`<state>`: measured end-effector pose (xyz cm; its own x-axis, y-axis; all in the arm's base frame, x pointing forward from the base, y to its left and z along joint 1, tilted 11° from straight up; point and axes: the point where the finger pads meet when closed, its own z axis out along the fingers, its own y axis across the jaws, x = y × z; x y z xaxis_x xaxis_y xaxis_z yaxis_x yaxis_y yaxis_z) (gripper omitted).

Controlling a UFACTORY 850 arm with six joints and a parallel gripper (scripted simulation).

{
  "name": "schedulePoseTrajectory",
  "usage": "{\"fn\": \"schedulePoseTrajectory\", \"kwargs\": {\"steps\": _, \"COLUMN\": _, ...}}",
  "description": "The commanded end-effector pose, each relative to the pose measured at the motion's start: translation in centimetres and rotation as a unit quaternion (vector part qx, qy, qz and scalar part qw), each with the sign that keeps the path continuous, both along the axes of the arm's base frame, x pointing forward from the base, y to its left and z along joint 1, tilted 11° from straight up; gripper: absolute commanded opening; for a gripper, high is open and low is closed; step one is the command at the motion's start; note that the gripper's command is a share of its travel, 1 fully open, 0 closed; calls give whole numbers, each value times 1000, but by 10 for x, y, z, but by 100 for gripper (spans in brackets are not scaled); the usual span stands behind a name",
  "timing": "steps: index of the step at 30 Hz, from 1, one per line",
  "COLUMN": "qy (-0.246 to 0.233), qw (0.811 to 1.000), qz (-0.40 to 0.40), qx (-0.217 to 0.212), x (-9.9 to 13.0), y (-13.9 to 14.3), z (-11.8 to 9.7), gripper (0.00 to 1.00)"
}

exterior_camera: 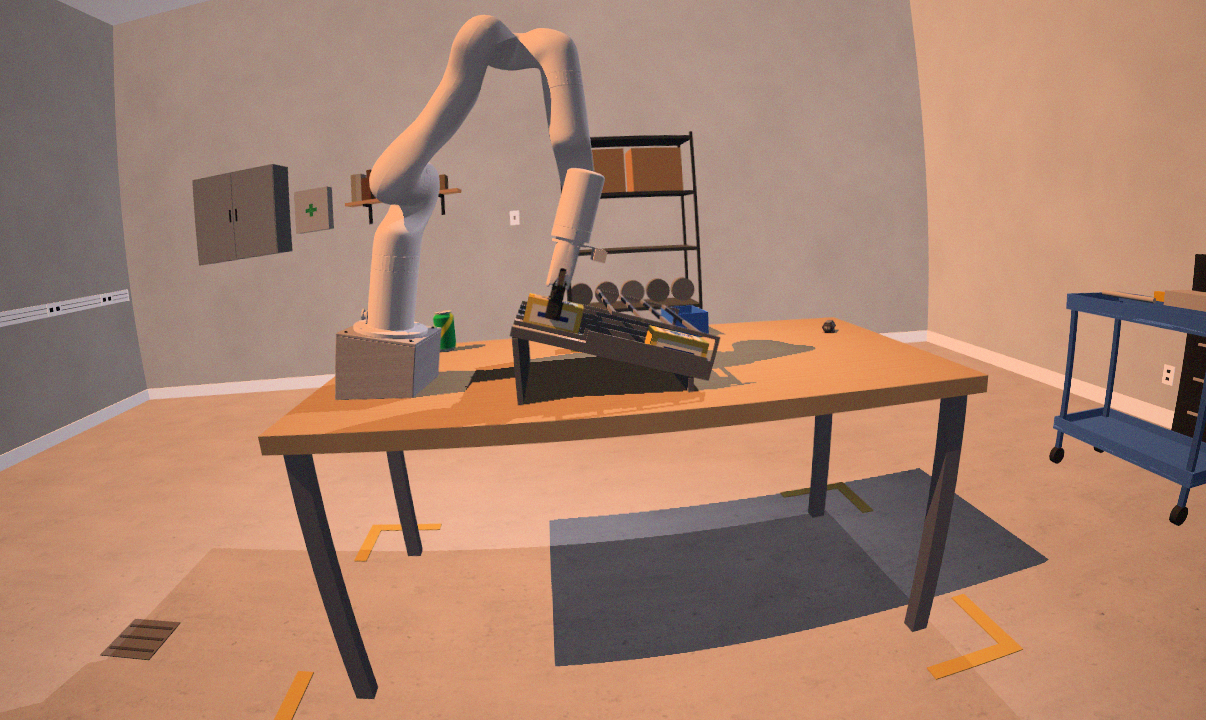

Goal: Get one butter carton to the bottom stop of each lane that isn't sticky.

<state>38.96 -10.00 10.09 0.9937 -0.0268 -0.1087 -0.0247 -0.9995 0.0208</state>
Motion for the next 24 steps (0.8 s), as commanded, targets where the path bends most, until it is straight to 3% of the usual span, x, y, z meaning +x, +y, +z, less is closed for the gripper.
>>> {"fn": "schedulePoseTrajectory", "kwargs": {"steps": 1, "qy": -1, "qw": 1000, "qz": 0, "qx": 0, "x": 1, "y": 0, "z": 0, "gripper": 81}}
{"fn": "schedulePoseTrajectory", "kwargs": {"steps": 24, "qy": -1, "qw": 1000, "qz": 0, "qx": 0, "x": 1, "y": 0, "z": 0, "gripper": 83}}
